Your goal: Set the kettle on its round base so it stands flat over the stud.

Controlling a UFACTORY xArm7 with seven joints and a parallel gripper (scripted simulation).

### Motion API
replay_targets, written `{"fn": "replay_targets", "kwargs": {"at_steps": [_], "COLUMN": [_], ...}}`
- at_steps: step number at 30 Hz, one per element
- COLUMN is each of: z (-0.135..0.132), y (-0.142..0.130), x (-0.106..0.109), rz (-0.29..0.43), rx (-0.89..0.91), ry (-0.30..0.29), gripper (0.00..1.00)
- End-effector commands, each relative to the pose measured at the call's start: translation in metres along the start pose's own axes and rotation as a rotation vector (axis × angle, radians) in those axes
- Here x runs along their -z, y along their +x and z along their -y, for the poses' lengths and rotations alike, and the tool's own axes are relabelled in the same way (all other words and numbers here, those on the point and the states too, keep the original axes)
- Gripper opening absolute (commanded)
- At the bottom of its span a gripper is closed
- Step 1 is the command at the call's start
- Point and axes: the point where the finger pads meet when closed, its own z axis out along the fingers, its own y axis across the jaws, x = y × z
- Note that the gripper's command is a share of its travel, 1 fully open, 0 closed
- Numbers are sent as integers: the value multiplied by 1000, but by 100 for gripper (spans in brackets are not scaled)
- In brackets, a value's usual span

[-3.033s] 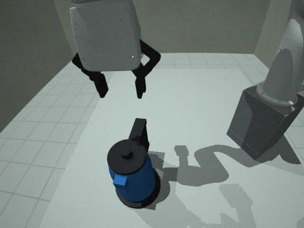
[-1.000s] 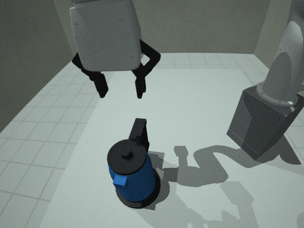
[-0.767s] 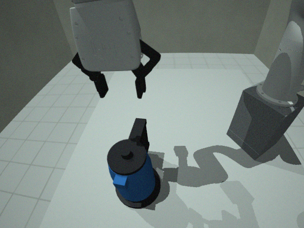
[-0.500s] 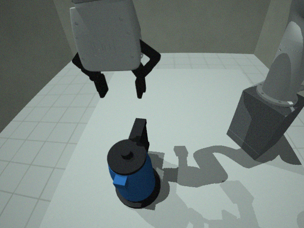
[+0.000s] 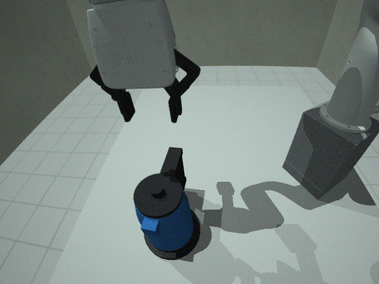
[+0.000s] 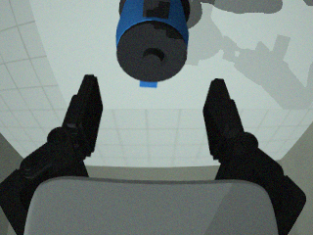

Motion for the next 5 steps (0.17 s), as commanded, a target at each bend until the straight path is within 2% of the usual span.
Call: {"fn": "replay_targets", "kwargs": {"at_steps": [1, 5], "z": [1, 1], "y": [-1, -1], "x": [2, 2], "rz": [1, 1], "rx": [0, 0], "ry": [4, 4], "gripper": [81, 81]}}
